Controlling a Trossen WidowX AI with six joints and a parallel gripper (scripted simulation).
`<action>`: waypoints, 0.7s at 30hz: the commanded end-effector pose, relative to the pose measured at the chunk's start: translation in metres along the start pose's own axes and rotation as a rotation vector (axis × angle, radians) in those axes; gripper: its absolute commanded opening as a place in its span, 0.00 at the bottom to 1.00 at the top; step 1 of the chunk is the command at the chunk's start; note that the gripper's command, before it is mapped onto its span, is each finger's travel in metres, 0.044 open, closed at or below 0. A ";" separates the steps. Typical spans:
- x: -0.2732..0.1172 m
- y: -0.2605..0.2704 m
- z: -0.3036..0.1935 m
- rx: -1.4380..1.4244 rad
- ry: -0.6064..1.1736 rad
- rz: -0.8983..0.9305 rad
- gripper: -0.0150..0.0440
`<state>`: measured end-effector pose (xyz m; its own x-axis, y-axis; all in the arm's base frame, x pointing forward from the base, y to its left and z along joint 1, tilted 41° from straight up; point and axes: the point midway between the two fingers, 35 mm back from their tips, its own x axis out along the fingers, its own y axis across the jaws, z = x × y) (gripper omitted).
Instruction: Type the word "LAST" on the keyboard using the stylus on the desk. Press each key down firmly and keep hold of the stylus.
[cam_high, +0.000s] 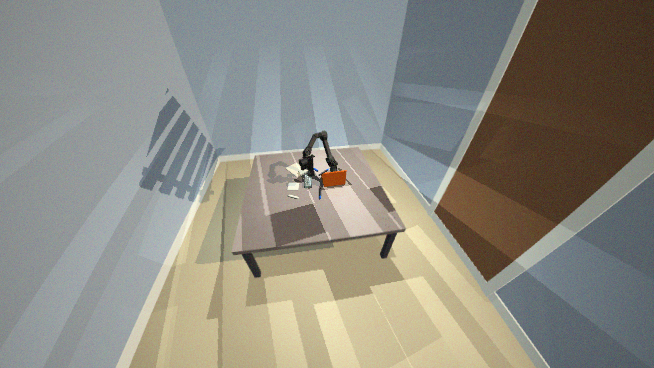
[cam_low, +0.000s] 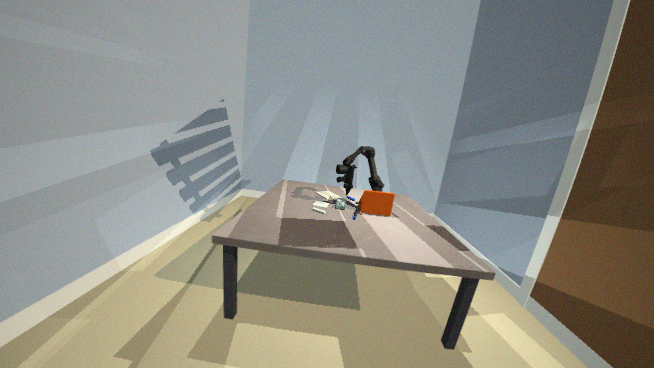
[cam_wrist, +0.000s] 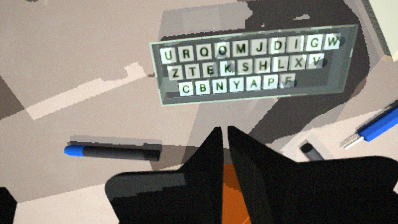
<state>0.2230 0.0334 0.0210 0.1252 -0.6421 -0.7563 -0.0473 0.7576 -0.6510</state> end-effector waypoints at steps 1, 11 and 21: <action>0.000 0.000 0.000 0.000 0.000 0.000 0.25; 0.000 0.000 0.000 0.000 0.000 0.000 0.34; 0.015 -0.052 0.010 -0.520 0.112 0.123 0.51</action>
<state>0.2271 0.0088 0.0282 0.0355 -0.6349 -0.7718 -0.3185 0.7248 -0.6109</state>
